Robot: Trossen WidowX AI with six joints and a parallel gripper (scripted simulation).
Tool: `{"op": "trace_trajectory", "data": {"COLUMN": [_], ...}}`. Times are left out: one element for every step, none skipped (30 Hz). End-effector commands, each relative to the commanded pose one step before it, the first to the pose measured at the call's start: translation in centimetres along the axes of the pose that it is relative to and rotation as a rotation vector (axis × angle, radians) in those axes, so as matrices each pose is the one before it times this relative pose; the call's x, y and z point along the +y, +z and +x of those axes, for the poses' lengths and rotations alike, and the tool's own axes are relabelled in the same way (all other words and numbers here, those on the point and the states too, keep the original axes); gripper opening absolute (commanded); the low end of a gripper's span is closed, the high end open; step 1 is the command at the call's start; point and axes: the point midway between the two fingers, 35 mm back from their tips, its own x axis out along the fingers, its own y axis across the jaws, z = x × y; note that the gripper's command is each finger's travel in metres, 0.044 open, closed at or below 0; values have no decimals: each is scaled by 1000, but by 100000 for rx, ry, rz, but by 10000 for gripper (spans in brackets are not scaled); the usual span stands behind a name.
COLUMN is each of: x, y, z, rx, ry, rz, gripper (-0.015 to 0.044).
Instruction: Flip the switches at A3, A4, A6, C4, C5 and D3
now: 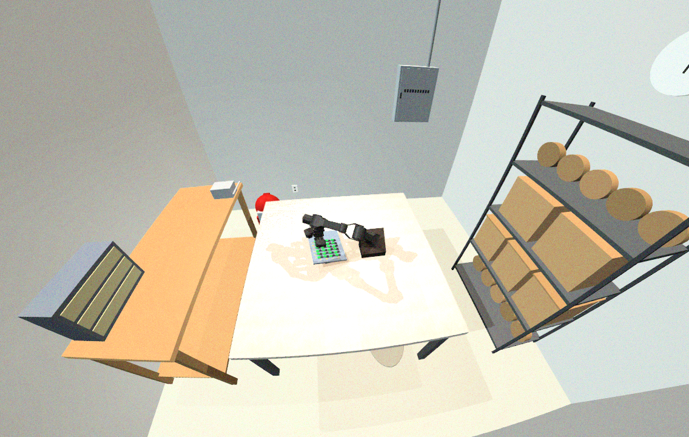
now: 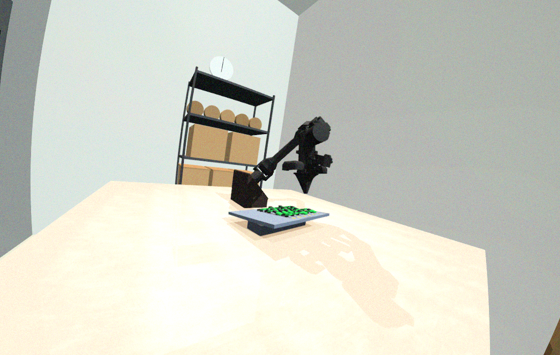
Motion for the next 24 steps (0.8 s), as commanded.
{"op": "trace_trajectory", "data": {"x": [-1621, -664, -222, 0, 0, 0, -3, -2, 18, 25, 11, 0, 0, 0, 0, 0, 0, 0, 2, 7, 9, 4, 0, 0], "y": [-54, -18, -9, 0, 0, 0, 19, 48, 48, 18, 4, 0, 0, 0, 0, 0, 0, 0, 4, 8, 5, 1, 0, 1], "z": [-256, -1, 0, 0, 0, 0, 280, 839, 1259, 839, 279, 0, 0, 0, 0, 0, 0, 0, 124, 373, 372, 124, 0, 25], "rx": [368, -7, -3, 0, 0, 0, 203, 605, 899, 594, 197, 0, 0, 0, 0, 0, 0, 0, -3, -10, -10, -3, 0, -1], "ry": [-147, -25, -6, 0, 0, 0, 11, 35, 59, 44, 15, 0, 0, 0, 0, 0, 0, 0, 6, 23, 28, 10, 0, 0], "rz": [-404, -18, -6, 0, 0, 0, -5, -16, -24, -16, -5, 0, 0, 0, 0, 0, 0, 0, -1, -4, -5, -2, 0, 0], "gripper": [0, 0, 0, 0, 0, 0, 0, 0, 0, 0, 0, 0, 0, 0, 0, 0, 0, 0, 0, 0, 0, 0, 0, 0]}}
